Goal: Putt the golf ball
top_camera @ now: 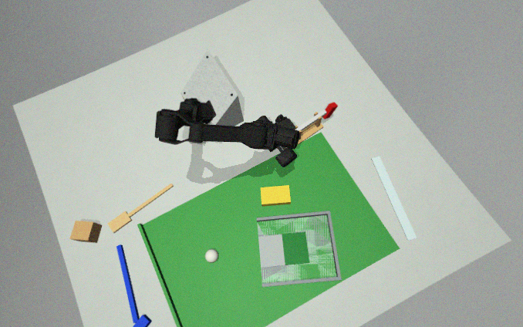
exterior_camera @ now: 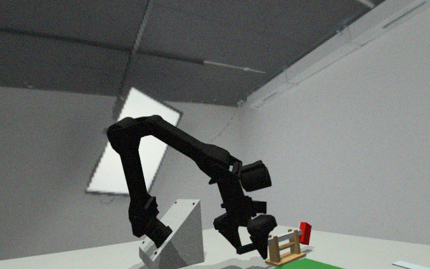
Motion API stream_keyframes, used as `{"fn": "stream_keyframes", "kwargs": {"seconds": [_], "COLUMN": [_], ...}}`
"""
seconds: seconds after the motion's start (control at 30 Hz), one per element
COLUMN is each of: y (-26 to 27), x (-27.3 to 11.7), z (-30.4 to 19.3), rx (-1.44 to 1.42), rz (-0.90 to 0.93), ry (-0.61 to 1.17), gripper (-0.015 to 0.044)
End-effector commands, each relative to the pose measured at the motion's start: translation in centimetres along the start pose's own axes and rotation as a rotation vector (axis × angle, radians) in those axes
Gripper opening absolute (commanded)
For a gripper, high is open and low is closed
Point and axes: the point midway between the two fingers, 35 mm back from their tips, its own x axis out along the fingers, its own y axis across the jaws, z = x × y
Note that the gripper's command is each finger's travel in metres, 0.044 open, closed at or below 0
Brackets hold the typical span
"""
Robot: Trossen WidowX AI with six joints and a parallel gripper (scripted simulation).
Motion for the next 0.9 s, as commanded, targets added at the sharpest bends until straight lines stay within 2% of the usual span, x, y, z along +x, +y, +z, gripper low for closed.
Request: {"fn": "stream_keyframes", "kwargs": {"seconds": [0.0,0.43,0.87], "y": [0.48,0.50,0.25], "x": [1.08,1.45,1.22], "z": [-0.47,-0.59,-0.40], "rx": [-0.009,-0.009,-0.002], "rz": [0.011,0.011,0.008], "ry": [0.015,0.015,0.006], "gripper": [0.0440,0.0440,0.0099]}}
